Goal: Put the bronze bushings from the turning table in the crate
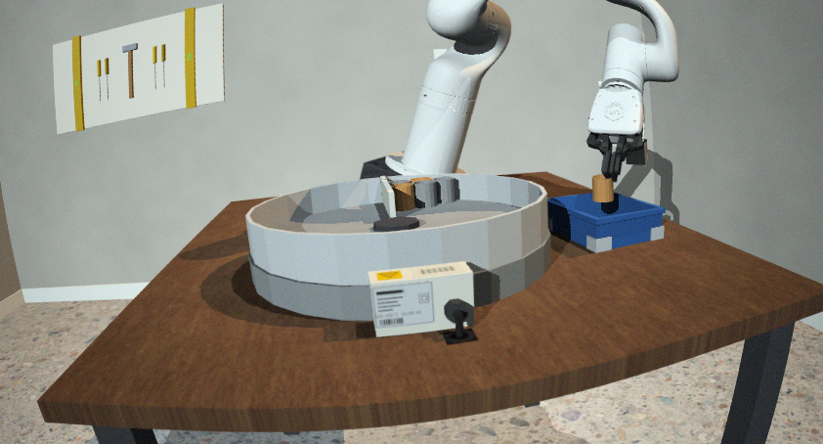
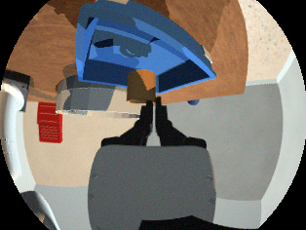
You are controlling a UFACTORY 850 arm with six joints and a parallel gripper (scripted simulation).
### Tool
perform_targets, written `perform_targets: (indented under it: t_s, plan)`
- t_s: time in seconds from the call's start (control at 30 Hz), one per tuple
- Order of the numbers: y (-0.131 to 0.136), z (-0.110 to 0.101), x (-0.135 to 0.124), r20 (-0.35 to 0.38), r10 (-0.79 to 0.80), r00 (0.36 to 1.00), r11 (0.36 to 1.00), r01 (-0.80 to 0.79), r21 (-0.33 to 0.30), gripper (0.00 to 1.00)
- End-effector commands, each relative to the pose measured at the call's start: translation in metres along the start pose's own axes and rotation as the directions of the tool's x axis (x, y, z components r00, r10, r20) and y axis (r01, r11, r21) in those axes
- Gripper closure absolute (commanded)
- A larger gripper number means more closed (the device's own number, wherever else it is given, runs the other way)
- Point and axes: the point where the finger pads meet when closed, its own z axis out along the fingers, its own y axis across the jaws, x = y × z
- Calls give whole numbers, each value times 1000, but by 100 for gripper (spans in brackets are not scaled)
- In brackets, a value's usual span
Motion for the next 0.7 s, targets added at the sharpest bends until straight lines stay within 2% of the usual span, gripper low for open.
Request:
perform_targets:
  t_s: [0.0, 0.67]
  plan:
    - [1, 0, 0, 1, 1, 1000, 1000, -1, -2, 100]
    - [1, 8, 6, 1, 1, 1000, 1000, -1, -2, 100]
